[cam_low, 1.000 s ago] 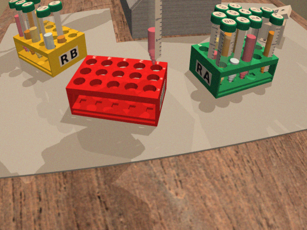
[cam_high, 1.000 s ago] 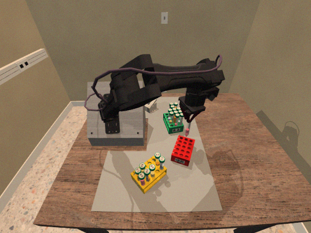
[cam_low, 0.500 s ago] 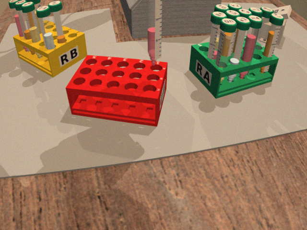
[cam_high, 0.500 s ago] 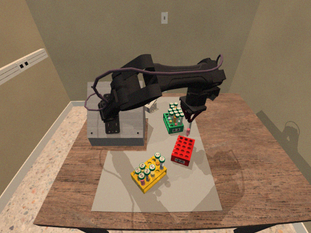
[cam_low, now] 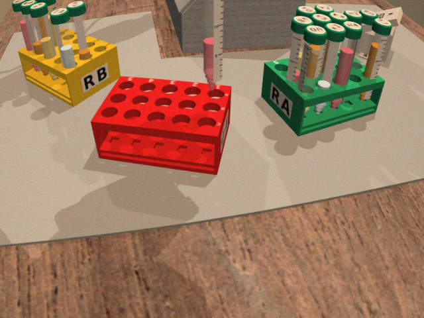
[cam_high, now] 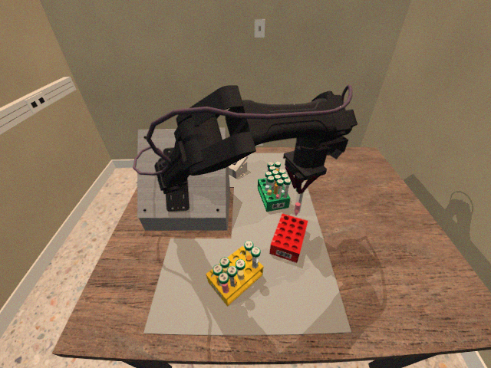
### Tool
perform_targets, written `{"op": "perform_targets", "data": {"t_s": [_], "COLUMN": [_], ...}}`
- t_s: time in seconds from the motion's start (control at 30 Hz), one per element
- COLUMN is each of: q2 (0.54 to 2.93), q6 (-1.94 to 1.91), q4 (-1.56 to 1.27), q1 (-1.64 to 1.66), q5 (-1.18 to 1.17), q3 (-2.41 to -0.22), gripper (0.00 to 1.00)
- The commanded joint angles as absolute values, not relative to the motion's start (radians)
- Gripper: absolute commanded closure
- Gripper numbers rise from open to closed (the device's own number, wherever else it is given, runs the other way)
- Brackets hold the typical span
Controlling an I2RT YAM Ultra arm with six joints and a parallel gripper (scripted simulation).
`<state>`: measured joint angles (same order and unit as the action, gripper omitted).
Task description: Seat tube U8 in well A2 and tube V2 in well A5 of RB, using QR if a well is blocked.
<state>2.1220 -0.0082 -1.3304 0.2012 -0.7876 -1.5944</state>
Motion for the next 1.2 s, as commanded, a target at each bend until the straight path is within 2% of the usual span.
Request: {"op": "perform_targets", "data": {"t_s": [0.0, 1.17], "q2": [2.114, 2.078], "q6": [-0.020, -0.040], "q4": [-1.329, -1.262], "q1": [0.221, 0.198], "q5": [-0.797, -0.803], "q3": [-1.625, -1.522], "gripper": [1.00, 1.00]}}
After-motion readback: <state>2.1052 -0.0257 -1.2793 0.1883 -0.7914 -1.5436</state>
